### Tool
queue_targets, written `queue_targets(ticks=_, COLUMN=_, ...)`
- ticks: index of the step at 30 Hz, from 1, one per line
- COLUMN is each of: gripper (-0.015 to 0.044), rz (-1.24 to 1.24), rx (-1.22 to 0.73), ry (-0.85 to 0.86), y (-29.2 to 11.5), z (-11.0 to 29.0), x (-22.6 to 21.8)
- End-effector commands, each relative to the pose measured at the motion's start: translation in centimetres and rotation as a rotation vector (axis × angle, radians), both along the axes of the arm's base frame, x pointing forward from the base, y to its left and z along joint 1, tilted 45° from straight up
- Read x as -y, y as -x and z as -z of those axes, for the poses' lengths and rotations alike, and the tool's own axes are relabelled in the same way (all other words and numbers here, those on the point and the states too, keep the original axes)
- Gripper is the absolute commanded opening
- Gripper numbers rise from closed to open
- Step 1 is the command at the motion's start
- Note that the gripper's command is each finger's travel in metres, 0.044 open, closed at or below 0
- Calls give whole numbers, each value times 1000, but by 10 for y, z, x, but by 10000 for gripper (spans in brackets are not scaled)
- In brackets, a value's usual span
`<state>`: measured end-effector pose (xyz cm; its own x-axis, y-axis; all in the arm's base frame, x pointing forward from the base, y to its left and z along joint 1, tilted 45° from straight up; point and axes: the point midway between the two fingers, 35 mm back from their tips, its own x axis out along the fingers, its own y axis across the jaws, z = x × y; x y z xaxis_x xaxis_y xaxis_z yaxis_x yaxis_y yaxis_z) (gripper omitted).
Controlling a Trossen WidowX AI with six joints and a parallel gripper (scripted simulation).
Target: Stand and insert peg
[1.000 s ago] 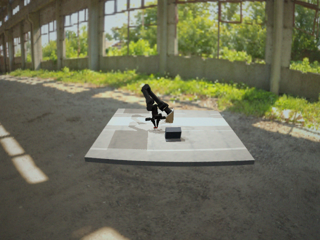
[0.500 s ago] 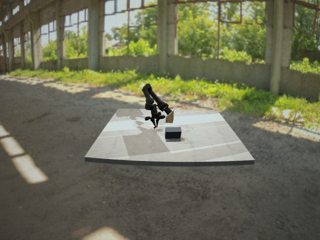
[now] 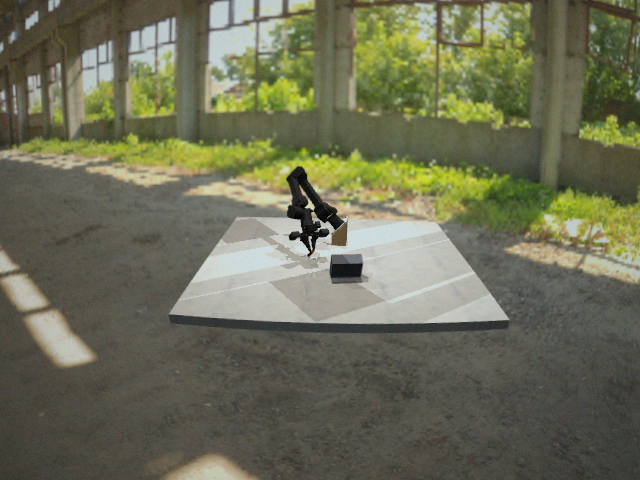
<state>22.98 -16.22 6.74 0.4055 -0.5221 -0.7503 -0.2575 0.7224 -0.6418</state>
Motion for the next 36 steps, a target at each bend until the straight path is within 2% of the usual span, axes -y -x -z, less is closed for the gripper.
queue_targets(ticks=1, gripper=49, rz=-22, rx=16, ry=-8, y=3, z=0, x=-1)
queue_targets(ticks=36, gripper=49, rz=-218, rx=233, ry=-85, y=23, z=-11, x=-4)
